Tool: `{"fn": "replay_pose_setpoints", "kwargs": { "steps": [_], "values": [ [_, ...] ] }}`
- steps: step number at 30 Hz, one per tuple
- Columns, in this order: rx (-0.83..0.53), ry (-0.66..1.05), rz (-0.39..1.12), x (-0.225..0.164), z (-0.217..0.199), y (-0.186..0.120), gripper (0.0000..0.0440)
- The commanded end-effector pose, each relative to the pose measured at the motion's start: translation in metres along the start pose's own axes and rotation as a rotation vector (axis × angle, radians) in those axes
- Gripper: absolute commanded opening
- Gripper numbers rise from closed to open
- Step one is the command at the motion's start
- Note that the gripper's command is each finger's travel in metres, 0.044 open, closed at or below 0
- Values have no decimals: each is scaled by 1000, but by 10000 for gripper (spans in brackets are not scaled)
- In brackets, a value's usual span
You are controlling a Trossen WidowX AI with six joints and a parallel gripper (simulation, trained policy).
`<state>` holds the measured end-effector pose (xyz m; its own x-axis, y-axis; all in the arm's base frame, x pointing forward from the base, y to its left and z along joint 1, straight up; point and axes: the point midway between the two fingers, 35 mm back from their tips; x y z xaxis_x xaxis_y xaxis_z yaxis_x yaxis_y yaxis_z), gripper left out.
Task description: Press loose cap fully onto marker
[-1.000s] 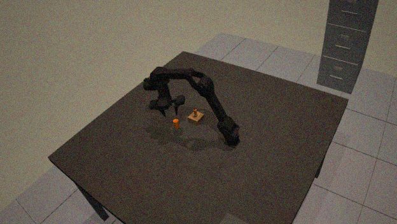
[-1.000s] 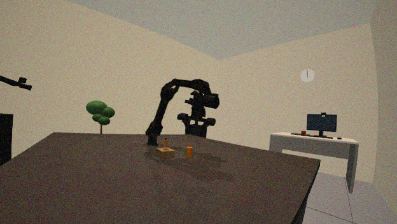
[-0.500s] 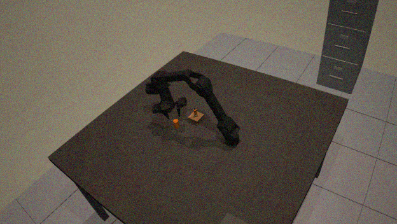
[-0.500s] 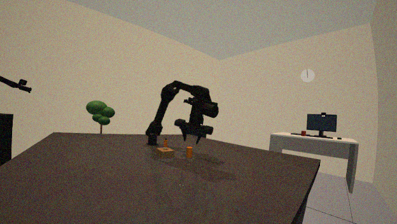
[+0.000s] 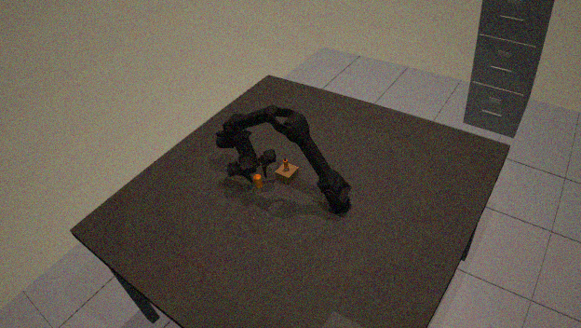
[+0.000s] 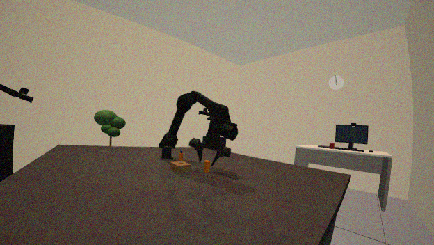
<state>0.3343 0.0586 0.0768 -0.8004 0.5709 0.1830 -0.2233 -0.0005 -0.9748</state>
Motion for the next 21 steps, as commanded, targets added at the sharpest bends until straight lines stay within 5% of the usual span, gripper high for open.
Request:
{"fn": "replay_pose_setpoints", "kwargs": {
  "steps": [1, 6, 12, 21],
  "values": [
    [16, -27, -2, 0, 1, 11, 259],
    [23, -61, 12, 0, 1, 17, 224],
    [-1, -90, 56, 0, 3, 3, 79],
    [-30, -114, 119, 1, 13, -32, 84]
  ]
}}
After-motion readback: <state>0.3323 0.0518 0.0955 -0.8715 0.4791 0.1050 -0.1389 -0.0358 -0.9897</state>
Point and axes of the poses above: the point midway between the two fingers, 35 mm back from their tips, its own y axis out along the fingers, its own z axis across the jaws, x = y × z, and after that the axes turned 12 degrees about -y, right-handed
